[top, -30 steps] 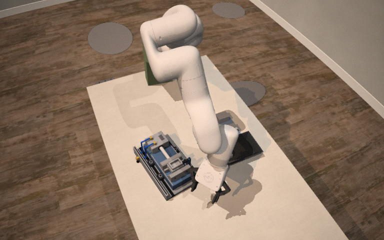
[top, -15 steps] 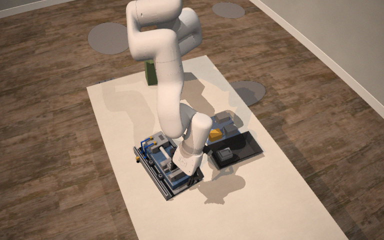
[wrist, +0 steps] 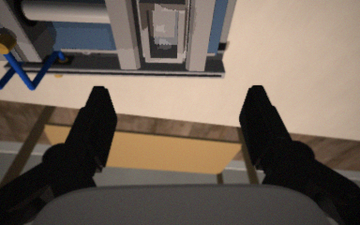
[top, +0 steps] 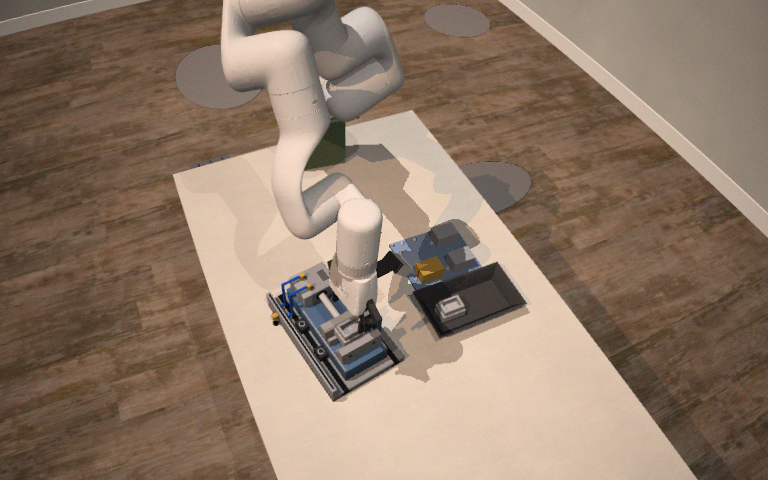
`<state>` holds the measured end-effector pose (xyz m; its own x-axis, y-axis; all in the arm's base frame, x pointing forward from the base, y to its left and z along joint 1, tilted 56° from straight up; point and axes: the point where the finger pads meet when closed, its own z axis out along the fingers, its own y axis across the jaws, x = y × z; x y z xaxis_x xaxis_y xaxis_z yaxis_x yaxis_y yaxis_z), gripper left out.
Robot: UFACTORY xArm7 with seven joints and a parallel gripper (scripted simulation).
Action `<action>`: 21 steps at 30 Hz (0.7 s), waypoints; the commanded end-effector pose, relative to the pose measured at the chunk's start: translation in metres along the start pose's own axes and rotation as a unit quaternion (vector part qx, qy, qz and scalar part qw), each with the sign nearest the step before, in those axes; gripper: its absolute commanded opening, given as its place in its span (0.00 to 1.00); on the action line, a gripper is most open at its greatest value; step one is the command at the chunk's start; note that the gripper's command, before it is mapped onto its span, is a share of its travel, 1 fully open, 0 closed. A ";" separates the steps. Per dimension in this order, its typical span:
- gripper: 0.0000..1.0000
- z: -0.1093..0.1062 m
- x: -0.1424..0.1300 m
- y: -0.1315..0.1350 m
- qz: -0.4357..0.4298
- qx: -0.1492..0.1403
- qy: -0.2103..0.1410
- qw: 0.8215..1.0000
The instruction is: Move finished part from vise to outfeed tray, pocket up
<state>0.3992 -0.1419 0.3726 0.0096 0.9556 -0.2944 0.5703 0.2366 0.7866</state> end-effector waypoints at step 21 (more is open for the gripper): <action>0.00 -0.007 0.006 -0.013 0.014 -0.003 0.028 1.000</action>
<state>0.3862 -0.1374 0.3633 -0.0220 0.9700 -0.2420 0.5671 0.2115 0.7960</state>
